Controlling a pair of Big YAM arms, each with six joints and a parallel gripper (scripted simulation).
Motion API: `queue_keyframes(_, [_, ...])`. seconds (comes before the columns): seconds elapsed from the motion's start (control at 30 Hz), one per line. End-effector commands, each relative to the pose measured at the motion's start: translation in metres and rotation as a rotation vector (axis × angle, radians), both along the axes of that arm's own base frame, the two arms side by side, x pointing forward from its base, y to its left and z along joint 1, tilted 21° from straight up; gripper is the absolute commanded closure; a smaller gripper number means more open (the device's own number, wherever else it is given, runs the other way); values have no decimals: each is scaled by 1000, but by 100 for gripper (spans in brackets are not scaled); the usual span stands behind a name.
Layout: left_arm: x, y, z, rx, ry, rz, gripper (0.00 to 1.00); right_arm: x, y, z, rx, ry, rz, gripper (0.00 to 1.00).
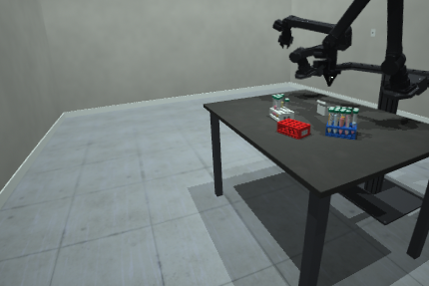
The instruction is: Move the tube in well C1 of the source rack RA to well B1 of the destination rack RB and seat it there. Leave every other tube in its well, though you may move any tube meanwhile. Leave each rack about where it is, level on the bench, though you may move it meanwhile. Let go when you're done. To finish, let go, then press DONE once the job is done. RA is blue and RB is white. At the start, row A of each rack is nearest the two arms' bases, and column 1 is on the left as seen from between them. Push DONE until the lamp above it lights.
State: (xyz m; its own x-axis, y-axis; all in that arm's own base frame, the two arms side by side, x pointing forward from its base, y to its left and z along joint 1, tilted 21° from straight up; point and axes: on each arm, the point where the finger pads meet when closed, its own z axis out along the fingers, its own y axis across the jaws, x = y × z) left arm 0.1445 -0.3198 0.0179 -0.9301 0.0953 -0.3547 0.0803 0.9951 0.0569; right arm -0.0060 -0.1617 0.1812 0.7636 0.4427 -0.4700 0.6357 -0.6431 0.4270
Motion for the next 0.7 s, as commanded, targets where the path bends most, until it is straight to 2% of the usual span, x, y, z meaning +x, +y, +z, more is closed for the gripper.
queue_keyframes(0.0, [7, -2, -4, 7, -1, 5, 100, 1, -2, 16, -33, -8, 0, 70])
queue_keyframes(0.17, [9, -5, -1, -1, -2, 6, 100, 1, -2, 16, -33, -8, 0, 70])
queue_keyframes(0.23, [9, 3, -11, 14, 2, 5, 100, 1, -2, 16, -33, -8, 0, 70])
queue_keyframes(0.67, [18, 5, -35, 14, 4, 5, 100, 1, -2, 16, -33, -8, 0, 70])
